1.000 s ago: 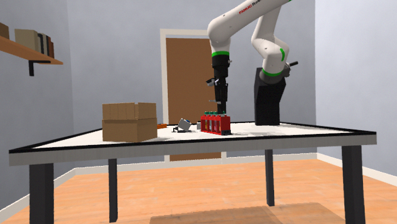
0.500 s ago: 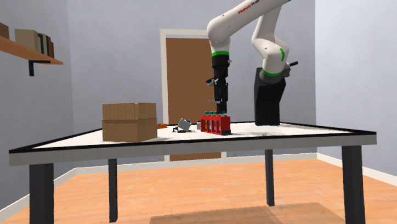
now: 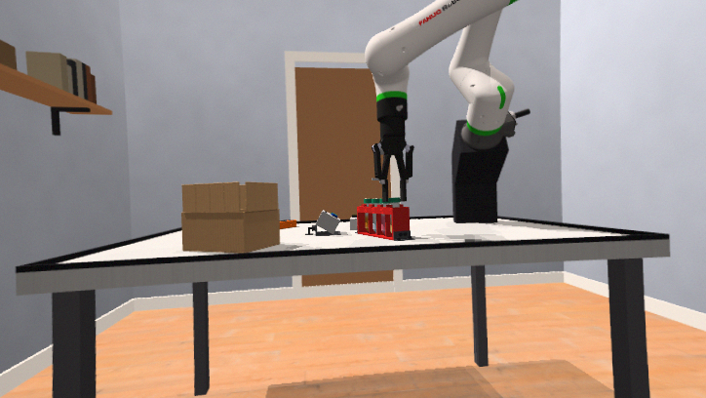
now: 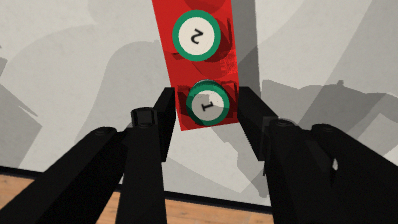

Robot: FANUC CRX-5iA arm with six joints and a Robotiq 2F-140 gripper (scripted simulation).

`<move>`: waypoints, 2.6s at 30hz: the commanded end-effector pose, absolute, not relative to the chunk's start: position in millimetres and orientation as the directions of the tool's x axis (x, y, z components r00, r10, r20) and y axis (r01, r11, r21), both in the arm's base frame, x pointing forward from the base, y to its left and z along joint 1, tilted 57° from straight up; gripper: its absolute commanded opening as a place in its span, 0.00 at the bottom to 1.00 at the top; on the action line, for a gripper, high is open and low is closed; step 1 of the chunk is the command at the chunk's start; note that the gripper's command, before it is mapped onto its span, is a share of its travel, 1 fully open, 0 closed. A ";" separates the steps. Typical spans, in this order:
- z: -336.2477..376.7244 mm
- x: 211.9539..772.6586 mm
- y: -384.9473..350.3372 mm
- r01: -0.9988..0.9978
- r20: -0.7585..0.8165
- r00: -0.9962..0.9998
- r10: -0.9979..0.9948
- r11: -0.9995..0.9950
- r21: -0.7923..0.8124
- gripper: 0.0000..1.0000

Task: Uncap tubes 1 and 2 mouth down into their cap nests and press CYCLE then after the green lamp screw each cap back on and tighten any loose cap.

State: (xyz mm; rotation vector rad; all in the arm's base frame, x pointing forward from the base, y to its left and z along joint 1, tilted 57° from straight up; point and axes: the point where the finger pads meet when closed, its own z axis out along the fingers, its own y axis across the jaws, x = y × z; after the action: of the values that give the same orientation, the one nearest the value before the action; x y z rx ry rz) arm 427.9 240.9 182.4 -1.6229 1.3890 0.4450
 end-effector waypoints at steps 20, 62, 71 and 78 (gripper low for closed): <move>183.2 428.2 240.8 -0.929 -0.762 0.241 -0.602 0.083 -0.360 0.30; 185.6 427.2 237.1 -0.858 -0.669 0.431 -0.606 -0.045 -0.512 0.41; 187.0 426.6 235.0 -0.858 -0.669 0.431 -0.606 -0.045 -0.512 0.41; 187.0 426.6 234.9 -0.858 -0.669 0.431 -0.606 -0.045 -0.512 0.30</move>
State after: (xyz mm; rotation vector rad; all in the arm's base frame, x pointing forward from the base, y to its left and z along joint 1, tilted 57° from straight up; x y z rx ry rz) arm 426.3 235.5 186.7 -1.7472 1.2688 0.3391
